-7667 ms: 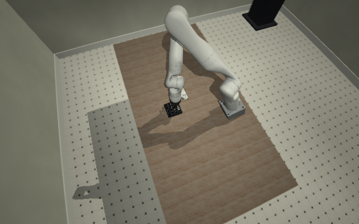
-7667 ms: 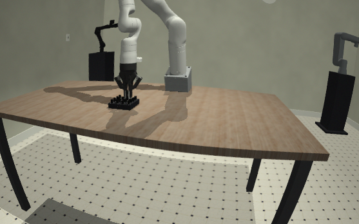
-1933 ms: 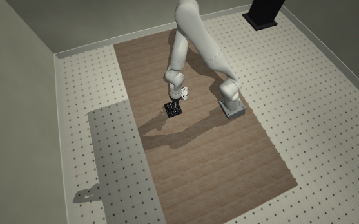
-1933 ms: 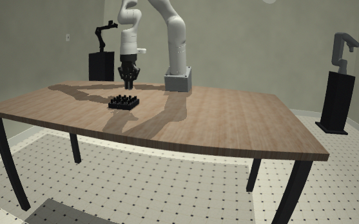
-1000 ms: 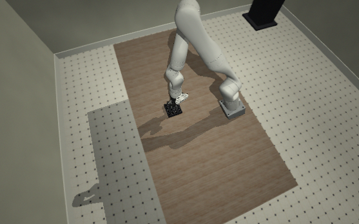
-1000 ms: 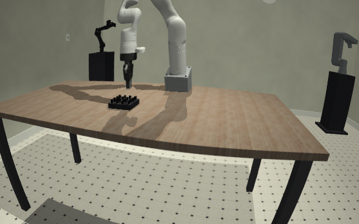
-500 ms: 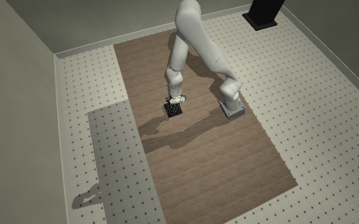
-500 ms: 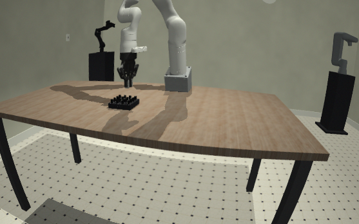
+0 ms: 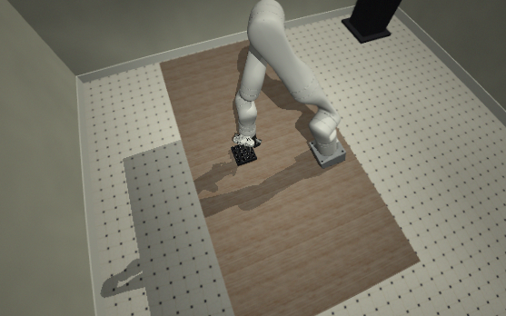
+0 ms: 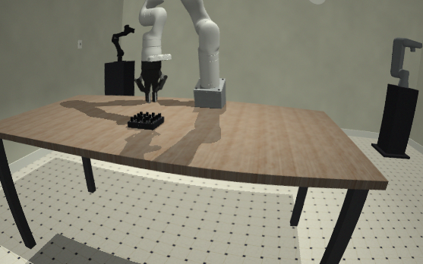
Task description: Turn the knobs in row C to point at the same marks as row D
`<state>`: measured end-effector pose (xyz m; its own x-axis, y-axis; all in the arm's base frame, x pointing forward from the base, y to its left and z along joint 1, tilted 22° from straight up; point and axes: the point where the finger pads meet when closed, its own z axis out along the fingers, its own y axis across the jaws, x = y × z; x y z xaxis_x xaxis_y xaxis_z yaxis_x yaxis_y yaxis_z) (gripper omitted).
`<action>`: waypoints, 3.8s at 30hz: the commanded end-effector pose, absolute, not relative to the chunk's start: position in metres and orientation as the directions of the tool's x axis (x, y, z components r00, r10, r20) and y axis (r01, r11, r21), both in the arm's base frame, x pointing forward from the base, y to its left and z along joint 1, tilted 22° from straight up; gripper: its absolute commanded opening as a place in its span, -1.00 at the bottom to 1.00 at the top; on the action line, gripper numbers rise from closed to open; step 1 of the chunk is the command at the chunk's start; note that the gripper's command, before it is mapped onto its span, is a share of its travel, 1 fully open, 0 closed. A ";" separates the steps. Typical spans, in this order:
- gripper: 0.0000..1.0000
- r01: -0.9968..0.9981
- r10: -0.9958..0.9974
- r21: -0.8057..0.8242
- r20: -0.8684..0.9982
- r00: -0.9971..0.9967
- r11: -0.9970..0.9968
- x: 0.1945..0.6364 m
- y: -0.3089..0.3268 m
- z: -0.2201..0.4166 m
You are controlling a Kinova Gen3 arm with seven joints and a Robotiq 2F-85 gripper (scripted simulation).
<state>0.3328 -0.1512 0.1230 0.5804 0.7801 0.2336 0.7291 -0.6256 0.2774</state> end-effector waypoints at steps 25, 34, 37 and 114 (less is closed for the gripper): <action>-0.62 0.364 0.393 0.147 0.346 0.852 -0.920 0.335 -0.150 0.129; -0.62 0.323 0.349 0.130 0.353 0.868 -0.937 0.335 -0.150 0.130; -0.62 0.314 0.339 0.127 0.355 0.871 -0.941 0.335 -0.150 0.130; -0.62 0.306 0.330 0.124 0.357 0.874 -0.944 0.343 -0.150 0.113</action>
<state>0.3412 -0.1521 0.1161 0.8762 0.3253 0.3556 0.3011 -0.9456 0.1231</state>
